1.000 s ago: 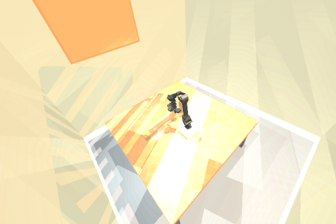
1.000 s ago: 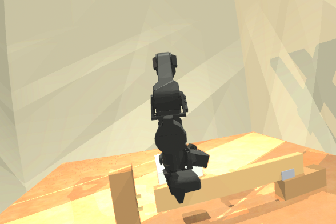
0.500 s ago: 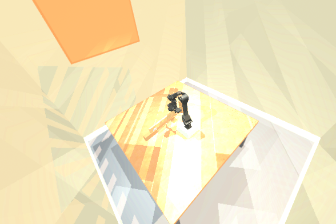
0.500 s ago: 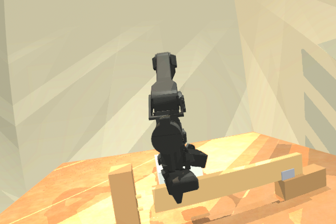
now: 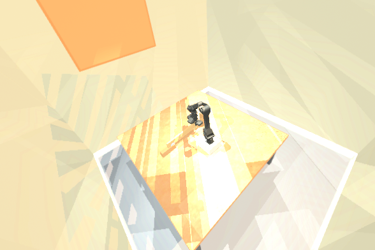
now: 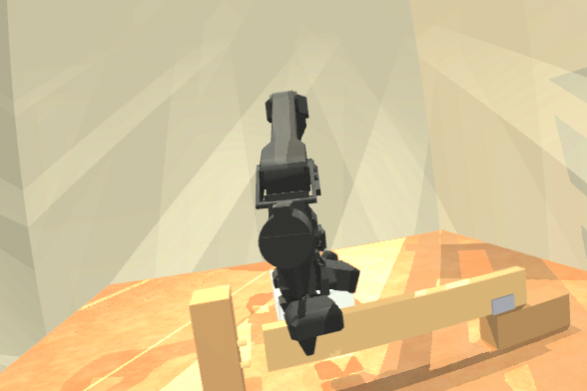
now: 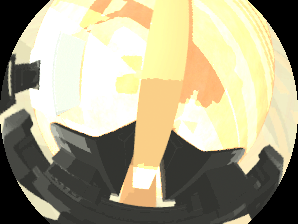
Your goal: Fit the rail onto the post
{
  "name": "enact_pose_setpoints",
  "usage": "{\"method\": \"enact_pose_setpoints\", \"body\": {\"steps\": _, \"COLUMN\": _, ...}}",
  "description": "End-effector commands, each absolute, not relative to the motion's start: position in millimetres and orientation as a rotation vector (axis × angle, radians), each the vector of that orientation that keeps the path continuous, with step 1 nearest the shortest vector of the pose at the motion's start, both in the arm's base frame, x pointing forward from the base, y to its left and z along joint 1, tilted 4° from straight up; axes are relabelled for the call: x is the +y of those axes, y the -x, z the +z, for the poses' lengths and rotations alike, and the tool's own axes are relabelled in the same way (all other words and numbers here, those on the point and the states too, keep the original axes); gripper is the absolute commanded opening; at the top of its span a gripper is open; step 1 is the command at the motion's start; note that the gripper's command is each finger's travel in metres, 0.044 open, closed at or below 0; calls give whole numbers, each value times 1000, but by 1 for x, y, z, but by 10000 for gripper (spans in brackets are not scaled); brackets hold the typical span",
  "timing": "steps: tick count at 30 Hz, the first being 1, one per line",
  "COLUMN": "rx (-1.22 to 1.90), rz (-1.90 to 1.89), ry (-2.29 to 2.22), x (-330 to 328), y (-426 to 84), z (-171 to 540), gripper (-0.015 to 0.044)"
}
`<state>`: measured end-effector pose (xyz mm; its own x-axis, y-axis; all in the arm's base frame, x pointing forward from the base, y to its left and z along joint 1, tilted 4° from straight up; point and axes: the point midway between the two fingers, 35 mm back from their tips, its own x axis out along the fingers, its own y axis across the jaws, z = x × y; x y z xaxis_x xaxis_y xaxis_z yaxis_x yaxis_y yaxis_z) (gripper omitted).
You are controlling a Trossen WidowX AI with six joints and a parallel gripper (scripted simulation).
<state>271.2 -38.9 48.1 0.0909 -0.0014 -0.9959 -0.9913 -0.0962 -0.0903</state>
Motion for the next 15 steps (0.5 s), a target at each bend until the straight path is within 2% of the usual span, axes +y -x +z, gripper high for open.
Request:
{"method": "enact_pose_setpoints", "body": {"steps": 1, "rx": 1098, "rz": 1207, "ry": 1330, "x": -41, "y": -272, "z": 48, "gripper": 0}}
{"method": "enact_pose_setpoints", "body": {"steps": 15, "rx": 1098, "rz": 1207, "ry": 1330, "x": -45, "y": -273, "z": 47, "gripper": 0}}
